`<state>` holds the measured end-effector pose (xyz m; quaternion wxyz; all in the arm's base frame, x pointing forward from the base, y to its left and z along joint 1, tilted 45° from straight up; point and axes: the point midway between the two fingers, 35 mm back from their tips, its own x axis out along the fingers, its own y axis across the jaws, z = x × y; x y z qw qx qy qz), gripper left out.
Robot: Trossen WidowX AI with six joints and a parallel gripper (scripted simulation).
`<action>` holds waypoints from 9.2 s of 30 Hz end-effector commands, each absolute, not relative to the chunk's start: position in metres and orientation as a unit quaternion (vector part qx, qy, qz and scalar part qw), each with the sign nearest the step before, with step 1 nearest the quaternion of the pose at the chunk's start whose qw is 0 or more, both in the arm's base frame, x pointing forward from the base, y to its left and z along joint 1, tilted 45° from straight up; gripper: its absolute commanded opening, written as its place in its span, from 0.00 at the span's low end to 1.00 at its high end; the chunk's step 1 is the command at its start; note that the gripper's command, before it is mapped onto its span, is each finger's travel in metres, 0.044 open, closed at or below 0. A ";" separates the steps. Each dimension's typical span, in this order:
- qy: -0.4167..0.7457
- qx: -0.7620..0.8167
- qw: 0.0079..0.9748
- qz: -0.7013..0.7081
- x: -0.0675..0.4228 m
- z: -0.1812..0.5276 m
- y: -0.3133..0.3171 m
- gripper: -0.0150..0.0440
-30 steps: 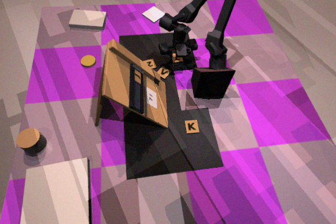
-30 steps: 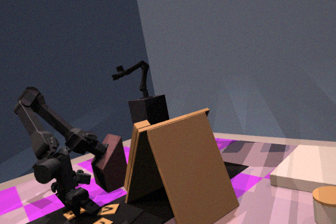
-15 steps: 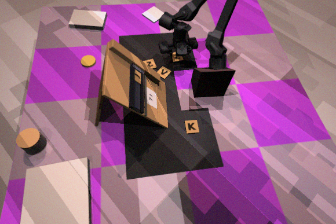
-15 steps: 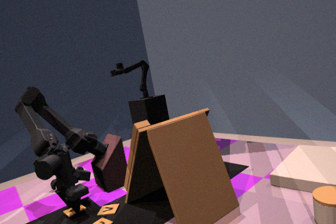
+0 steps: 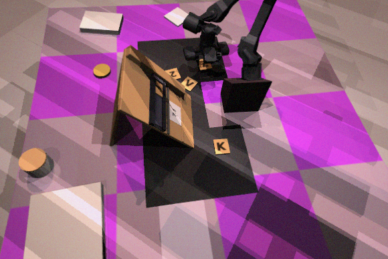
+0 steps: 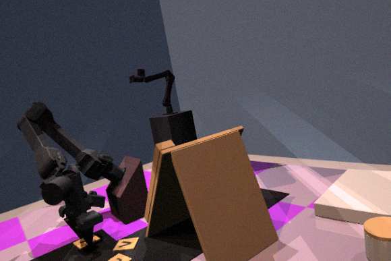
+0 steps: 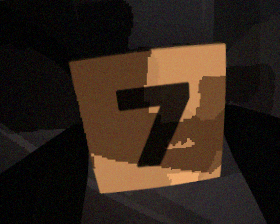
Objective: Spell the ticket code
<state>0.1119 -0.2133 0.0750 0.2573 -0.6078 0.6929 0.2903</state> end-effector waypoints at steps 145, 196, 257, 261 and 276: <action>0.348 -0.331 0.851 -0.212 0.358 -0.119 0.207 0.25; 0.327 -0.311 0.864 -0.225 0.380 -0.155 0.174 0.25; 0.327 -0.312 0.863 -0.225 0.374 -0.136 0.153 0.25; 0.327 -0.312 0.863 -0.225 0.373 -0.135 0.152 0.25; 0.327 -0.313 0.863 -0.225 0.372 -0.130 0.146 0.25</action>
